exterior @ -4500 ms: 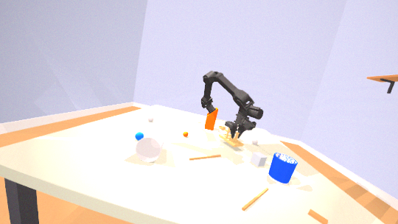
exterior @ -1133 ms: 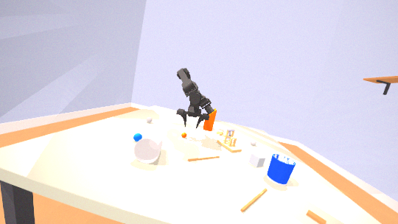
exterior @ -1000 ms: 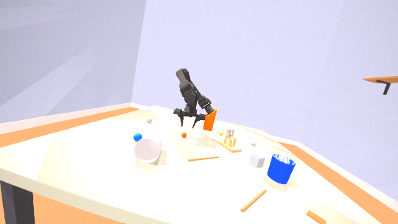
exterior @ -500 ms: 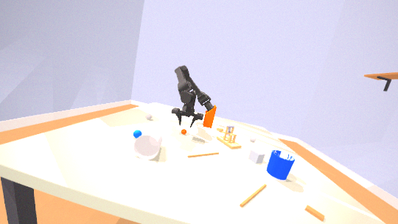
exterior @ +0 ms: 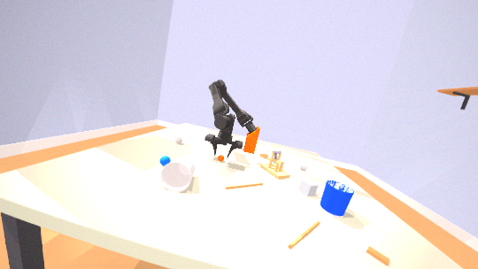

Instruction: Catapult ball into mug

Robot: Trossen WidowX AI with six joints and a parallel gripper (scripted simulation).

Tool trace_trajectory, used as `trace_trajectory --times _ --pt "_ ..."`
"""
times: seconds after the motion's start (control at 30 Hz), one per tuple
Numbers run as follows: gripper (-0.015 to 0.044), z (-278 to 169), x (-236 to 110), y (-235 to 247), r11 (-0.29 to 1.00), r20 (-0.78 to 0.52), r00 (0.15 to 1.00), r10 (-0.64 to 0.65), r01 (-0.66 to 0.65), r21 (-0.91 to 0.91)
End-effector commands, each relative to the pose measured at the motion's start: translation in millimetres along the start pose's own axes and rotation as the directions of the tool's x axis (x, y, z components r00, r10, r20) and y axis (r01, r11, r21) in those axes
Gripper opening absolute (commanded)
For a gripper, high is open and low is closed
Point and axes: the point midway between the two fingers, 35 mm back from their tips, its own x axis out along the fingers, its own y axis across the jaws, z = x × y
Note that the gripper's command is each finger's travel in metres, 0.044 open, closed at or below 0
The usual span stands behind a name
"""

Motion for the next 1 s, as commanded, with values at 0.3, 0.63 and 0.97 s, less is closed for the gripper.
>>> trace_trajectory --times 0.3,0.63,0.97 --pt "0.0195 -1 13 1 1.000 -0.001 1.000 0.002 -0.002 -0.004" --pt "0.0089 -1 13 1 1.000 -0.001 1.000 0.002 -0.002 -0.004" --pt "0.0000 5 -32 5 1.000 -0.002 1.000 0.016 -0.016 -0.003"
